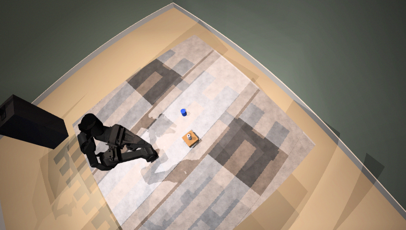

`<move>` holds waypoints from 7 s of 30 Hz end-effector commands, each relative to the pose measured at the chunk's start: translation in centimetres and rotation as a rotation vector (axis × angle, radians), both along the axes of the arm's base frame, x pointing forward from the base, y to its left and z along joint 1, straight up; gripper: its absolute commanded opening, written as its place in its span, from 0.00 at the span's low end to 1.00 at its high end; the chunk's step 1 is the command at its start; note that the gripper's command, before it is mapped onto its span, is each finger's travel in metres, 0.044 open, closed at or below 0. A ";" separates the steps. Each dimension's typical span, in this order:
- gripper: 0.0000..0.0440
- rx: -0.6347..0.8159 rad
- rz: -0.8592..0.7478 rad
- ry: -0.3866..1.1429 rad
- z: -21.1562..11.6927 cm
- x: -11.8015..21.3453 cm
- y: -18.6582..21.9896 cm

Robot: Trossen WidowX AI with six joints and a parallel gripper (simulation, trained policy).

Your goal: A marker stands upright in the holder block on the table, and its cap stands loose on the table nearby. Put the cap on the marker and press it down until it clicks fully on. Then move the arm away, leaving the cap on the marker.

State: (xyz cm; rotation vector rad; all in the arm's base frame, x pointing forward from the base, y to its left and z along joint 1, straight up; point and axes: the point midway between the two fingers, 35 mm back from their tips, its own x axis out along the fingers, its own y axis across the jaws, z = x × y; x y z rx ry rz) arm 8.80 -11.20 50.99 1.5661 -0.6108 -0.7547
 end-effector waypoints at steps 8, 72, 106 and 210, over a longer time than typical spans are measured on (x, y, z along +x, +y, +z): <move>0.50 0.046 0.039 0.030 -1.0 2.3 0.3; 0.73 0.430 0.223 0.344 -12.0 19.5 7.9; 0.74 0.666 0.191 0.543 -20.5 25.0 13.8; 0.51 1.030 -0.058 1.191 -44.6 23.9 20.8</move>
